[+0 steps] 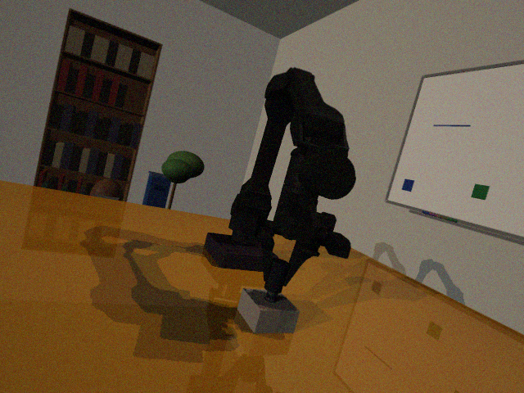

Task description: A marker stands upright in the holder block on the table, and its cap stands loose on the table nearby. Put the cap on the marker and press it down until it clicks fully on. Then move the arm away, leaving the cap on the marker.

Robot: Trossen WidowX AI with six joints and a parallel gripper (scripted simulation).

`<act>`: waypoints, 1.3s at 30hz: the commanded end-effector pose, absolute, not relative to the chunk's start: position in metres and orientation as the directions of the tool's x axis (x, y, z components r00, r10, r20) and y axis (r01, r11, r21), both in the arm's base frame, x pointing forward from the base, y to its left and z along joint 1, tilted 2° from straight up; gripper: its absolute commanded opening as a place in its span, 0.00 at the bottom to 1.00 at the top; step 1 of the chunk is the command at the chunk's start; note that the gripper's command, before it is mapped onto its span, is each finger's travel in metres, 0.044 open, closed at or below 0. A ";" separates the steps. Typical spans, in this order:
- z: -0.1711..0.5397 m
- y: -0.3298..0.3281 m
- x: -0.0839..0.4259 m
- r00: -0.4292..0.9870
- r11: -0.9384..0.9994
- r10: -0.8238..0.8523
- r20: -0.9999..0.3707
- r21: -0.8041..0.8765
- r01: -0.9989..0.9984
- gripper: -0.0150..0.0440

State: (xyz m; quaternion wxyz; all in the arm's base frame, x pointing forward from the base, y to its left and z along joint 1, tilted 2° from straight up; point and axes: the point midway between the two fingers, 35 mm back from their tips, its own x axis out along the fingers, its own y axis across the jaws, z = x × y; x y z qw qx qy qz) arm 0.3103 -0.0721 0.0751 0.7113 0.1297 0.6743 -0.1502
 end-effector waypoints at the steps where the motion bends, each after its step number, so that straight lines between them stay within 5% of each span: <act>1: 0.075 -0.072 0.310 0.046 0.921 -0.039 -0.998 -0.018 0.389 0.61; 10: 0.075 -0.072 0.310 0.046 0.921 -0.039 -0.998 -0.018 0.389 1.00; 23: 0.150 -0.070 0.307 0.046 0.921 -0.038 -0.998 -0.017 0.389 1.00; 30: 0.141 -0.071 0.304 0.048 0.999 -0.034 -0.998 -0.034 0.011 0.69; 39: 0.141 -0.071 0.304 0.048 0.999 -0.034 -0.998 -0.034 -0.002 0.29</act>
